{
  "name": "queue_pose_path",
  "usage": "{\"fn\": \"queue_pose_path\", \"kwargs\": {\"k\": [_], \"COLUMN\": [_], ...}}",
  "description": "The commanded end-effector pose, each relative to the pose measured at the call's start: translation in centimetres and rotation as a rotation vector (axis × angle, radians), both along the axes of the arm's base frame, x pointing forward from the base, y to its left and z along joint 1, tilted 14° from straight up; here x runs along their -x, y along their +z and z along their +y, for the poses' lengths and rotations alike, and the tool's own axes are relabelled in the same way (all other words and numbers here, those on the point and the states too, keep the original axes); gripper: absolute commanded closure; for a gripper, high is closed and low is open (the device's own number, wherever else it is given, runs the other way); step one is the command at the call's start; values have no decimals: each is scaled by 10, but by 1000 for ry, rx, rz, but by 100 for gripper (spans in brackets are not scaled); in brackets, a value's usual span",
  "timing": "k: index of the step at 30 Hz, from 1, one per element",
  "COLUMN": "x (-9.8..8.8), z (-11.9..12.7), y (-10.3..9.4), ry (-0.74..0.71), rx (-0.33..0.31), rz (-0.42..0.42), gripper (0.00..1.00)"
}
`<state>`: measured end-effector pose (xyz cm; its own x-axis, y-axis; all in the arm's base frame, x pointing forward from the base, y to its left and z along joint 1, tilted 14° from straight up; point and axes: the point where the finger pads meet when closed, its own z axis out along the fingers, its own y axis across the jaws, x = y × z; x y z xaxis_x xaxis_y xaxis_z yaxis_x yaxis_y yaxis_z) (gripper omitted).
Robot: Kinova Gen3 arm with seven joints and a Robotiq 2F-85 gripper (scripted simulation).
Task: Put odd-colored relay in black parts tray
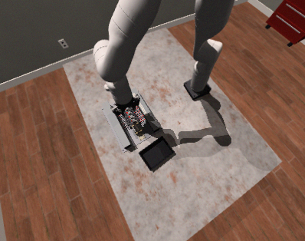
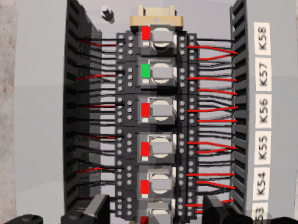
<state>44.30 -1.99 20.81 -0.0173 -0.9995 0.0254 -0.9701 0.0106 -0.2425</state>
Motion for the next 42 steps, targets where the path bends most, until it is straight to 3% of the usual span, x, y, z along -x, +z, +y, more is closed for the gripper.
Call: {"fn": "queue_pose_path", "kwargs": {"k": [1,22,37,42], "x": [0,0,0,0], "z": [0,-3,-70,-80], "y": [1,0,-3,-3], "ry": [0,0,0,0], "rx": [0,0,0,0], "rz": [-2,-2,-2,-2], "gripper": [39,39,39,39]}}
